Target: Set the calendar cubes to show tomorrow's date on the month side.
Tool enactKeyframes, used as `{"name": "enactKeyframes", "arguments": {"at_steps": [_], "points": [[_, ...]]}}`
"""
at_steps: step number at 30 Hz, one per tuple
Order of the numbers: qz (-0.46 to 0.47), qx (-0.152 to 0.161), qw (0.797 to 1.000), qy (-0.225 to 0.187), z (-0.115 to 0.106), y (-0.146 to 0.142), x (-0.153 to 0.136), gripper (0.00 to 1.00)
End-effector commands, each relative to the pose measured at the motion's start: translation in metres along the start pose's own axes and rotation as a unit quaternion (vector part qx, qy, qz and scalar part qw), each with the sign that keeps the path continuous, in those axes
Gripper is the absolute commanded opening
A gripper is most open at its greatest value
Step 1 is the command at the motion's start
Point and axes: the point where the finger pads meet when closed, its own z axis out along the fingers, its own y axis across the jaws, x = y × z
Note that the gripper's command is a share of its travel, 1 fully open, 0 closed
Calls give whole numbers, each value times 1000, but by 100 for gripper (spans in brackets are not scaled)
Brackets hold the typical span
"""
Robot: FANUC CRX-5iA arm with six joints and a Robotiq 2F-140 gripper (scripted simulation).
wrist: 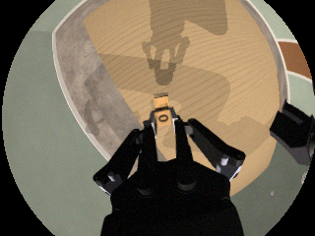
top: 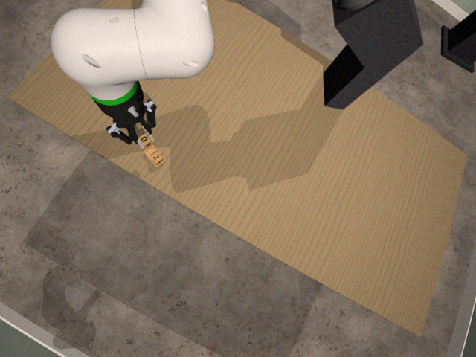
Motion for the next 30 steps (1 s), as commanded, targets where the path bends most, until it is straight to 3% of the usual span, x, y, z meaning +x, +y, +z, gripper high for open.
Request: {"name": "enactKeyframes", "arguments": {"at_steps": [1, 14, 30], "points": [[0, 0, 1000, 0, 0, 0, 0, 24], [0, 0, 1000, 0, 16, 0, 0, 24], [0, 0, 1000, 0, 61, -1, 0, 24]]}}
